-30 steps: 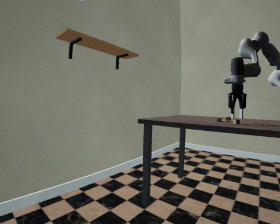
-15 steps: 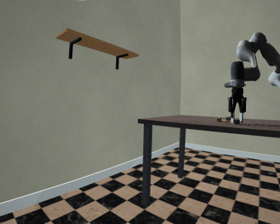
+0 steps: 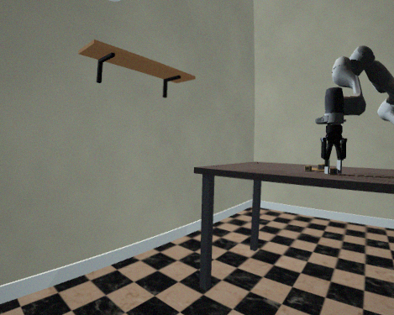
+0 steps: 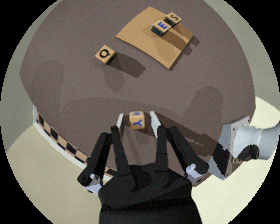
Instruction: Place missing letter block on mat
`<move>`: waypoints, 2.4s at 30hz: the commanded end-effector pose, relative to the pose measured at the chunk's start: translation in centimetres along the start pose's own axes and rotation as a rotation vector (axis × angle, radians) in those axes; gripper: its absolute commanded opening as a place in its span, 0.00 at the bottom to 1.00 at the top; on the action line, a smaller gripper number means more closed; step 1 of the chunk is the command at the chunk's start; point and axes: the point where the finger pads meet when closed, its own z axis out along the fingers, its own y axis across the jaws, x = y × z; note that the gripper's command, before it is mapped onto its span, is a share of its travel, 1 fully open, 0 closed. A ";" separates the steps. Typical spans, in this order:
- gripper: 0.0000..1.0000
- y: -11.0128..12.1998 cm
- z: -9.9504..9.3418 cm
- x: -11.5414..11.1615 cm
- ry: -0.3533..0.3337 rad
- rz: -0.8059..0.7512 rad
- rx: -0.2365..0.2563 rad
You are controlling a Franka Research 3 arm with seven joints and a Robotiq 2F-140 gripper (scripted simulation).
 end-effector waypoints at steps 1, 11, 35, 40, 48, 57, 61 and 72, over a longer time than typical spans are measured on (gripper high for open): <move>0.40 -0.1 0.0 0.1 -0.001 0.011 0.003; 0.40 -0.1 0.0 0.1 -0.001 0.011 0.003; 0.28 -0.1 0.0 0.1 -0.001 0.011 0.003; 0.28 -0.1 0.0 0.1 -0.001 0.011 0.003; 0.16 -0.1 0.0 0.1 -0.001 0.011 0.003; 0.16 -0.1 0.0 0.1 -0.001 0.011 0.003; 0.16 -0.1 0.0 0.1 -0.001 0.011 0.003; 0.16 -0.1 0.0 0.1 -0.001 0.011 0.003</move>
